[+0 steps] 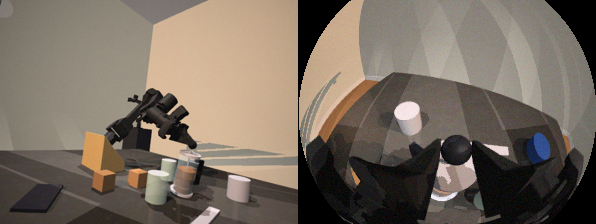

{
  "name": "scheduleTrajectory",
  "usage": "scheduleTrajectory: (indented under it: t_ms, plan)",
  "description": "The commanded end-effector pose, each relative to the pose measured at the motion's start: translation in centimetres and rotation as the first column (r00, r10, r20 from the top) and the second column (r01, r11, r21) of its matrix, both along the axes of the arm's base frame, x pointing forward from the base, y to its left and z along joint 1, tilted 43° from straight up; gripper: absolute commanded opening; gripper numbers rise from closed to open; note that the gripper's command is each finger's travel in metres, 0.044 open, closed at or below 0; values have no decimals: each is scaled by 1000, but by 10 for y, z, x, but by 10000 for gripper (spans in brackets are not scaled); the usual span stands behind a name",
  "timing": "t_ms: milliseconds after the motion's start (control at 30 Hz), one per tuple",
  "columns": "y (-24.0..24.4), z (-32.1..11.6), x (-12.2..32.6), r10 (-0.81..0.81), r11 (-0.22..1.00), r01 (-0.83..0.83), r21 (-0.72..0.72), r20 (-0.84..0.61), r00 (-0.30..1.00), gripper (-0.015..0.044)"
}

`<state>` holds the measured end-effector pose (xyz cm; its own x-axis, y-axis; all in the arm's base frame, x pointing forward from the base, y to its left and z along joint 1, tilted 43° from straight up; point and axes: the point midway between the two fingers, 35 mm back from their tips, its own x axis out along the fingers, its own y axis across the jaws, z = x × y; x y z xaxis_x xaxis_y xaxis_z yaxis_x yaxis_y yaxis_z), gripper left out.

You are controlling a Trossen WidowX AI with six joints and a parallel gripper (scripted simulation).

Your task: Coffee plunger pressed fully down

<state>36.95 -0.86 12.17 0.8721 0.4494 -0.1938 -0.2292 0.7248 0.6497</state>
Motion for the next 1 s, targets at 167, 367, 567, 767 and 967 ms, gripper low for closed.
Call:
scheduleTrajectory:
  t_ms: [167, 367, 567, 767, 967]
  plan:
    - [0, 0, 0, 0, 1000, 0, 0, -1, 1000, 278]
    - [0, 0, 0, 0, 1000, 0, 0, -1, 1000, 436]
    - [-10, 9, -2, 1, 1000, -1, -2, -7, 1000, 440]
    - [-51, 55, -26, 4, 1000, -4, 4, -19, 1000, 440]
    - [-52, 56, -27, 4, 1000, -4, 5, -19, 1000, 440]
